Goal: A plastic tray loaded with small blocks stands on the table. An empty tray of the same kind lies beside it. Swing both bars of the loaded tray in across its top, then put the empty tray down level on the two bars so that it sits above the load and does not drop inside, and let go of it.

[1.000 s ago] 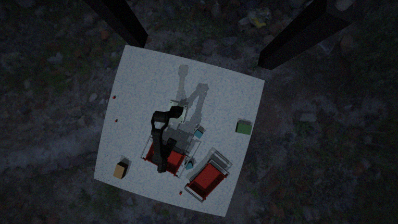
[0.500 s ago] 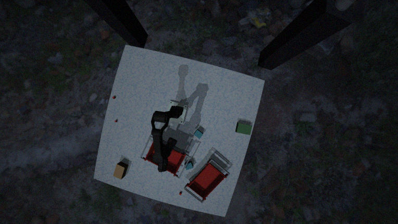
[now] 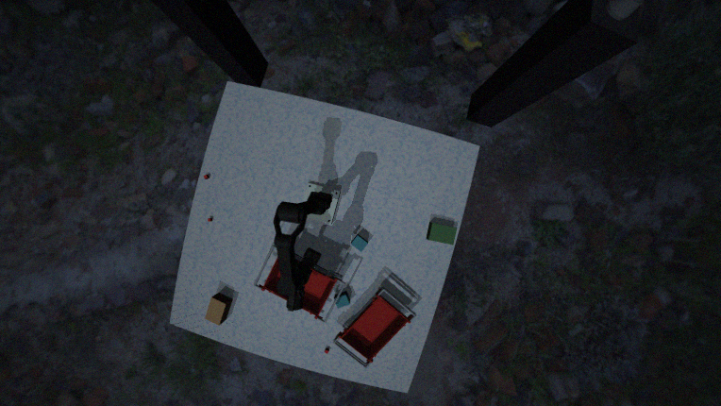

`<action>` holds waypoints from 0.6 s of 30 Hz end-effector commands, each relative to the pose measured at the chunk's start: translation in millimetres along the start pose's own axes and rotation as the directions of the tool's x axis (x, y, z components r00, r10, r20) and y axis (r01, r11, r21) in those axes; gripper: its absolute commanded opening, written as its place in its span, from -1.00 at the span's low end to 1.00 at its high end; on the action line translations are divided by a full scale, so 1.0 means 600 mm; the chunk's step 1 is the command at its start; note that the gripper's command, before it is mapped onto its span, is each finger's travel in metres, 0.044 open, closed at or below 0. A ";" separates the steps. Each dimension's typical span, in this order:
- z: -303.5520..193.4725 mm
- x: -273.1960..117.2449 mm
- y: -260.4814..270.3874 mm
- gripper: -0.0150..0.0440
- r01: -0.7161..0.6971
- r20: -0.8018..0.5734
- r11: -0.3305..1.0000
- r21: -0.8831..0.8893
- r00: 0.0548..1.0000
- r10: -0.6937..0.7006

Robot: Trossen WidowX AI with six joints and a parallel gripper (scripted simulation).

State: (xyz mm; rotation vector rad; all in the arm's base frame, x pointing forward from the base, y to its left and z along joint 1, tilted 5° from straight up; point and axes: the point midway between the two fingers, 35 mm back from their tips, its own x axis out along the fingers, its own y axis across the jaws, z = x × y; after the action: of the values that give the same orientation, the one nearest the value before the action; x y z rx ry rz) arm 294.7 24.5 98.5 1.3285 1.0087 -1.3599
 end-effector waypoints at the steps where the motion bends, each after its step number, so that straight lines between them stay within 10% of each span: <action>1: 0.000 0.000 -0.001 0.15 0.004 -0.001 1.000 0.001 1.000 -0.004; 18: 0.000 0.000 -0.001 1.00 0.004 -0.001 1.000 0.001 1.000 -0.004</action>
State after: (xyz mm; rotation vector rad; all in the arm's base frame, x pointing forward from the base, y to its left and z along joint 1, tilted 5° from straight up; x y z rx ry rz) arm 294.6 24.5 98.4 1.3282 1.0089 -1.3602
